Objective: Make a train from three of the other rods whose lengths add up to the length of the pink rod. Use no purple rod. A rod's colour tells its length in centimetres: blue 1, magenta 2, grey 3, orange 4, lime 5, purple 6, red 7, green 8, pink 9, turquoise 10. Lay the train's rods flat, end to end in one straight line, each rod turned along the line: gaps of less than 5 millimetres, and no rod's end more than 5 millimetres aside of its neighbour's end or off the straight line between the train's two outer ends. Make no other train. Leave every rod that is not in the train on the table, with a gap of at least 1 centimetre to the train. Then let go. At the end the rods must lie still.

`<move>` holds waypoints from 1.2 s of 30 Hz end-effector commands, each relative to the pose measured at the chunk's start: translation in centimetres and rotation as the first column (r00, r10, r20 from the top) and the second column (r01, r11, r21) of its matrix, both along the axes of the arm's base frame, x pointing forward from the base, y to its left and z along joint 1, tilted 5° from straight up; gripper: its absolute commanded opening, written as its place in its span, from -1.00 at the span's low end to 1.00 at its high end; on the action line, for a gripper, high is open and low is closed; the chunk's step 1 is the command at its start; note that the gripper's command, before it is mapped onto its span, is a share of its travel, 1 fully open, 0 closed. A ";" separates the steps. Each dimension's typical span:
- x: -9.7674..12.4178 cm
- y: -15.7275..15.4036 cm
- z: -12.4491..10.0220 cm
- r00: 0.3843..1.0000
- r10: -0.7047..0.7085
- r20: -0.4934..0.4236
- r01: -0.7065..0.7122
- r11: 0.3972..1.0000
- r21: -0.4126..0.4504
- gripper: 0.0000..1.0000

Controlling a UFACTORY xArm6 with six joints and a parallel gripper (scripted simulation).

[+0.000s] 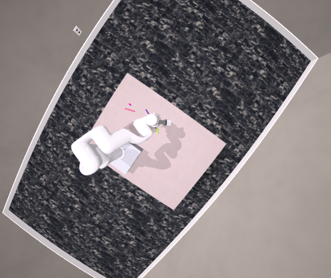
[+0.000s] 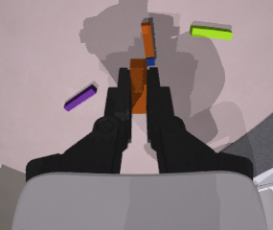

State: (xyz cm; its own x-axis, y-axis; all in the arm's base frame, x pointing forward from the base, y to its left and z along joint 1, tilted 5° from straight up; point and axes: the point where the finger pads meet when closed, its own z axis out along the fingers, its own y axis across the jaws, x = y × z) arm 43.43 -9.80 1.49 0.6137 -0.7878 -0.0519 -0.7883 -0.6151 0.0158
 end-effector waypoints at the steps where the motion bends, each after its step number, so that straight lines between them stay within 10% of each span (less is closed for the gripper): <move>1: 1.1 -2.1 -0.3 0.995 0.101 -0.001 -0.101 0.994 0.036 -0.92; 22: 1.2 -2.5 -0.7 0.993 0.119 0.000 -0.119 0.992 0.037 -0.92; 36: 1.0 -2.2 -4.9 0.993 0.119 0.000 -0.119 0.992 0.037 -0.92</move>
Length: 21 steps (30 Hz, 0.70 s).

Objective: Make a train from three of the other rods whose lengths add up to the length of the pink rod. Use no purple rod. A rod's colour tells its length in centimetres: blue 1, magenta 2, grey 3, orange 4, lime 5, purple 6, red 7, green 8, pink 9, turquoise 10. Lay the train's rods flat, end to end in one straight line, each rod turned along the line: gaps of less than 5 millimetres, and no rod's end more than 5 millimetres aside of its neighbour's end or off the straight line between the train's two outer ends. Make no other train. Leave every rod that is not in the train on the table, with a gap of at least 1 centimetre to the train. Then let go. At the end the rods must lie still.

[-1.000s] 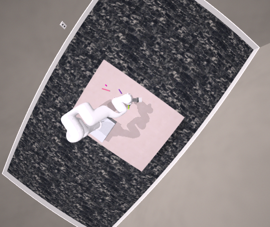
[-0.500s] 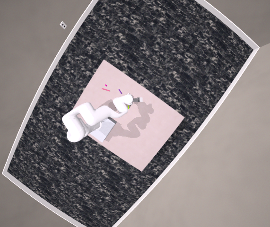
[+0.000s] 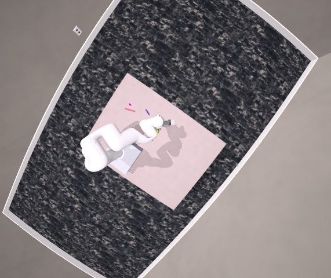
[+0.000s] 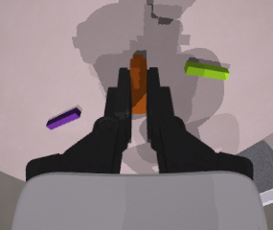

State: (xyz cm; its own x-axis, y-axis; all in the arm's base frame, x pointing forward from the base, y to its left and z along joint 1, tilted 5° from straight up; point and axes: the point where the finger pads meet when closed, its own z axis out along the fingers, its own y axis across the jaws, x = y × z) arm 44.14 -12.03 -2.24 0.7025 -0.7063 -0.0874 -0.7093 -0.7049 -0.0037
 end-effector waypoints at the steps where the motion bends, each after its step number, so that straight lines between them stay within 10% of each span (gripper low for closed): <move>1: 0.3 0.0 -1.6 1.000 0.000 0.007 0.000 1.000 -0.002 -0.92; 21: 0.1 0.2 -5.4 1.000 0.000 0.007 0.000 1.000 -0.002 -0.92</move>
